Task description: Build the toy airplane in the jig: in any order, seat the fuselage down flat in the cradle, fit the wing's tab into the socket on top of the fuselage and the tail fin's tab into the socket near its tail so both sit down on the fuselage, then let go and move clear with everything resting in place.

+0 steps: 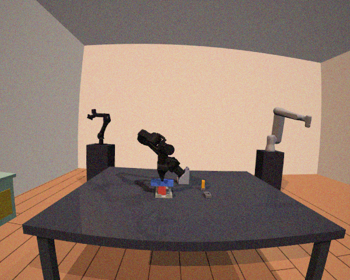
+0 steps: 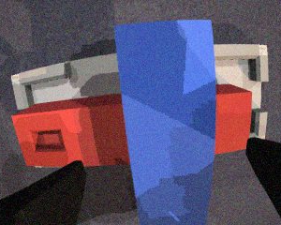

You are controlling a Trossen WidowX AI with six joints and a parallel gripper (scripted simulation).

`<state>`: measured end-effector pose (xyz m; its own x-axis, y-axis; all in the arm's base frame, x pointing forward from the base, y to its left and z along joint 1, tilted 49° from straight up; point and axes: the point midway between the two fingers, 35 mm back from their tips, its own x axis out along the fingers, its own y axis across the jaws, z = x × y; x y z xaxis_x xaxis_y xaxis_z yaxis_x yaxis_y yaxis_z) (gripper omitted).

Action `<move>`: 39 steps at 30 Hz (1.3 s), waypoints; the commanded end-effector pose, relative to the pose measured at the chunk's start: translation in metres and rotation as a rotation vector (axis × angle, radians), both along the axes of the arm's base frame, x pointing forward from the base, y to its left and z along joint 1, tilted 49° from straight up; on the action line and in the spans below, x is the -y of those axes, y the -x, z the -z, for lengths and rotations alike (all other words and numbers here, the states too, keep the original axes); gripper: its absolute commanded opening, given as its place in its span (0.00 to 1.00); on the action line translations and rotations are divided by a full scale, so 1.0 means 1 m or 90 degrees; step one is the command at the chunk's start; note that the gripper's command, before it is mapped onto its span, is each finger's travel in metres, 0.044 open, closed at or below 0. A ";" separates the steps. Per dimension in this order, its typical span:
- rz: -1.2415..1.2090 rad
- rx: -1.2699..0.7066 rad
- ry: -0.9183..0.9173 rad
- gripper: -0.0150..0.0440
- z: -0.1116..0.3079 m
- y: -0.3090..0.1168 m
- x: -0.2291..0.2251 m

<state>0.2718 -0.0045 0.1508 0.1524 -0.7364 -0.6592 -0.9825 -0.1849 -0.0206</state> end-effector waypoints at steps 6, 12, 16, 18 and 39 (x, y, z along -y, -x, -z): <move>-0.071 0.012 -0.023 1.00 -0.043 0.009 -0.052; 0.035 0.122 -0.052 1.00 -0.043 0.008 -0.052; 0.206 0.299 -0.097 1.00 -0.042 0.008 -0.051; 0.292 0.388 -0.120 1.00 -0.041 0.008 -0.050; 0.700 0.809 -0.221 1.00 -0.040 0.007 -0.047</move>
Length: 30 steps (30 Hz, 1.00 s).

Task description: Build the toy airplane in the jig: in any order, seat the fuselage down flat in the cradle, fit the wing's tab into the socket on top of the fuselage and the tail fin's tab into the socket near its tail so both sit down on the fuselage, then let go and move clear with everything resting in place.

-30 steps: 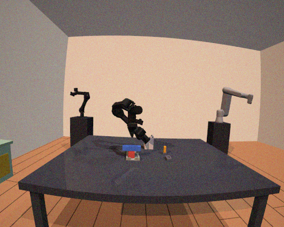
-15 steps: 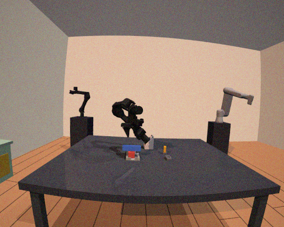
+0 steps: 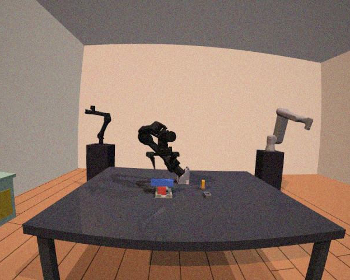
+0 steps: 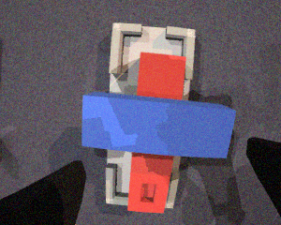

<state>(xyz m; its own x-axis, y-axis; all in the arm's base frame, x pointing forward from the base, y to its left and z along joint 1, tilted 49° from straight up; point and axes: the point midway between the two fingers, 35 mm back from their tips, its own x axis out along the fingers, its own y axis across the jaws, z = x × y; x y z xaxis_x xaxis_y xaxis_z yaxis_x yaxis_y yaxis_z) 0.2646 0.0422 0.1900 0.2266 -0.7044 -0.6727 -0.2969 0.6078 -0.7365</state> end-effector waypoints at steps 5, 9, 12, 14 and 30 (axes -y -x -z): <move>0.146 0.151 -0.049 1.00 0.000 0.000 -0.001; 0.146 0.151 -0.049 1.00 0.000 0.000 -0.001; 0.146 0.151 -0.049 1.00 0.000 0.000 -0.001; 0.146 0.149 -0.053 1.00 0.007 -0.001 -0.010; 0.177 0.117 -0.036 1.00 0.184 0.093 -0.152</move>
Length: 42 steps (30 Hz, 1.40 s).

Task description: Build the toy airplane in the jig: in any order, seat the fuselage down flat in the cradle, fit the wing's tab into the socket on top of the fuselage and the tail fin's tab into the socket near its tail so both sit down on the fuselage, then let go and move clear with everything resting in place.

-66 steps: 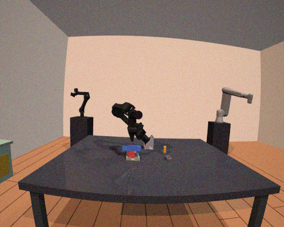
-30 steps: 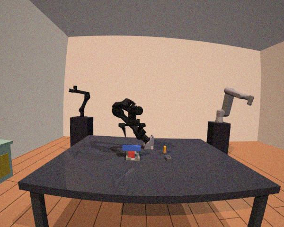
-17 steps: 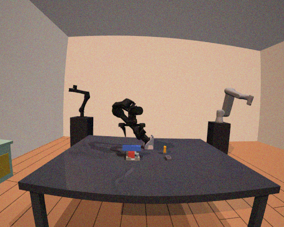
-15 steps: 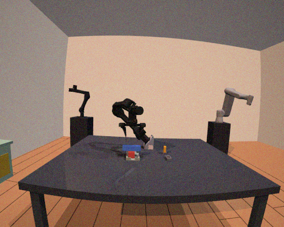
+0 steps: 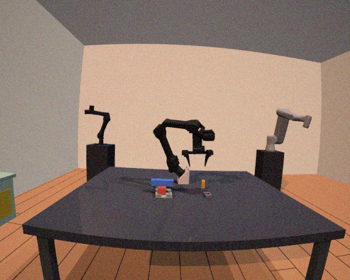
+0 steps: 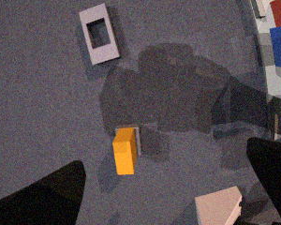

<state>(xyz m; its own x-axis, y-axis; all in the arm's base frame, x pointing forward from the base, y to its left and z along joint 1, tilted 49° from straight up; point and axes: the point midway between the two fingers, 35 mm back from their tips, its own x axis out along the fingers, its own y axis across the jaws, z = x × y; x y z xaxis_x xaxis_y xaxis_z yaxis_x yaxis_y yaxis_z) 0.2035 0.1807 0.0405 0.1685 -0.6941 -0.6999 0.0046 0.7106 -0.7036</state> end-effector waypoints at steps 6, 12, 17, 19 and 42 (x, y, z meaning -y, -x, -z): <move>0.031 0.012 0.025 1.00 0.048 0.045 -0.019; 0.030 0.012 0.025 1.00 0.071 0.039 0.005; 0.031 0.013 0.026 1.00 0.084 0.037 0.021; 0.031 0.013 0.026 1.00 0.085 0.037 0.022; 0.030 0.014 0.026 1.00 0.111 0.030 0.050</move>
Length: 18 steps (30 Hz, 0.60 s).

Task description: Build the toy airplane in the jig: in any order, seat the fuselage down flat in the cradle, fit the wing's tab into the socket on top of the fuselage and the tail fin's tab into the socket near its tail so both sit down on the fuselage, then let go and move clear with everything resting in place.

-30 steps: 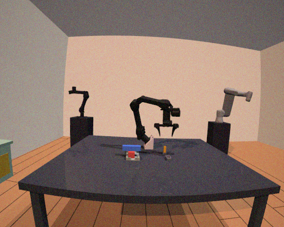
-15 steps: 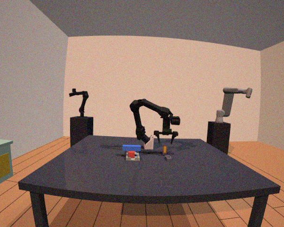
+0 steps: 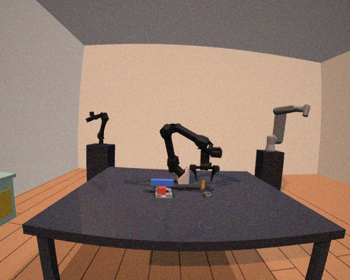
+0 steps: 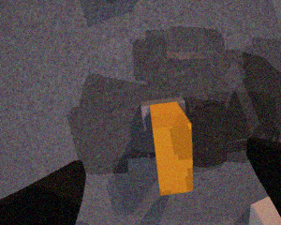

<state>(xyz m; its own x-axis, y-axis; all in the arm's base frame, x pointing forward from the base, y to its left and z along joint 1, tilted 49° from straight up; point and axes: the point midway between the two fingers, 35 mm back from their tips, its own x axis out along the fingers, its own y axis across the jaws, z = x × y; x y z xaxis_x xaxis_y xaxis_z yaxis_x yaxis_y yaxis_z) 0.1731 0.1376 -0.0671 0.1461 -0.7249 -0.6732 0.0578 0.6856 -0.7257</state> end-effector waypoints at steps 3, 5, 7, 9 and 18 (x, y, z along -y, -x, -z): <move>-0.003 -0.001 0.006 1.00 0.007 -0.001 0.010; -0.003 -0.001 0.006 1.00 0.009 -0.002 0.012; -0.003 -0.001 0.006 1.00 0.011 -0.002 0.015; -0.003 -0.001 0.006 1.00 0.013 -0.002 0.017; -0.003 0.000 0.007 1.00 0.021 -0.004 0.027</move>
<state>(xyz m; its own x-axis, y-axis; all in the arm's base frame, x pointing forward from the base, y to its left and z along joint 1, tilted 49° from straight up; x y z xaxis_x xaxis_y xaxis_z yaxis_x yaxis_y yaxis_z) 0.1769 0.1162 -0.0854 0.1466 -0.7262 -0.6717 0.0590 0.6842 -0.7269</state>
